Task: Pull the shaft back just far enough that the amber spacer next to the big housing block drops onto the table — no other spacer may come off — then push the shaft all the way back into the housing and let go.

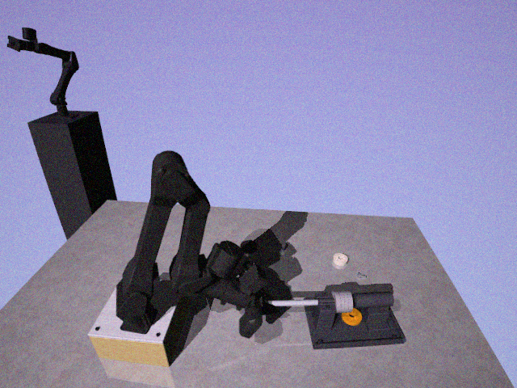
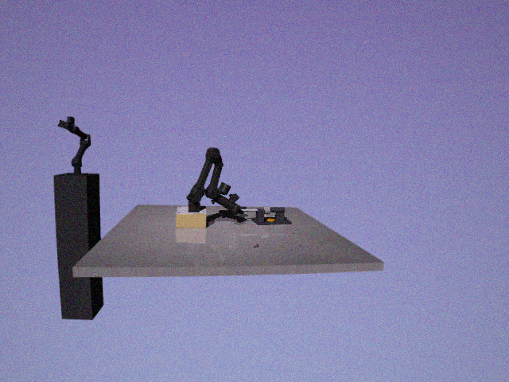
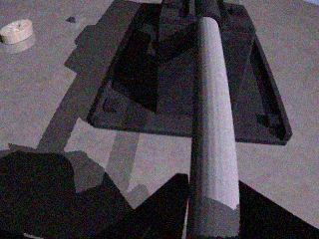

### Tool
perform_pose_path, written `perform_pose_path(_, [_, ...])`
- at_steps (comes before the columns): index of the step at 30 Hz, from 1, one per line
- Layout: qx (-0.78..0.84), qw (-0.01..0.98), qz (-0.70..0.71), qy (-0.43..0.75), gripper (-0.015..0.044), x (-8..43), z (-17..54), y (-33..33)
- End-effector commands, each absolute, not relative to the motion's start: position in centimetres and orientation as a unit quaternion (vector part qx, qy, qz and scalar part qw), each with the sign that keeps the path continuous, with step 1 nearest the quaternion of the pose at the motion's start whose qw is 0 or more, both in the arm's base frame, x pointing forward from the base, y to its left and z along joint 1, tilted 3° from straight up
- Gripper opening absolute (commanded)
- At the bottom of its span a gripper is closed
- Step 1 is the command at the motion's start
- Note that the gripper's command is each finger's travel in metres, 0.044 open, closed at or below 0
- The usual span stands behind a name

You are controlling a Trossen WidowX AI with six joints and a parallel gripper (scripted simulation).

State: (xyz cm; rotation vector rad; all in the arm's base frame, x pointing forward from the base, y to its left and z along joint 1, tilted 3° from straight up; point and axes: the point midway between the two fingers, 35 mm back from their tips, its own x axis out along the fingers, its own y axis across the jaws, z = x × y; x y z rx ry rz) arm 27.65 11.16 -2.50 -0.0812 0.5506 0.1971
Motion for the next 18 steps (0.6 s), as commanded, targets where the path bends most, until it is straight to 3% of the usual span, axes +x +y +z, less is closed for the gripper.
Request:
perform_pose_path(1, [-0.04,0.957,0.097,0.271,0.0,27.65,-2.5,11.16])
perform_pose_path(18, [-0.039,0.956,0.095,0.273,0.0,28.19,-2.42,11.31])
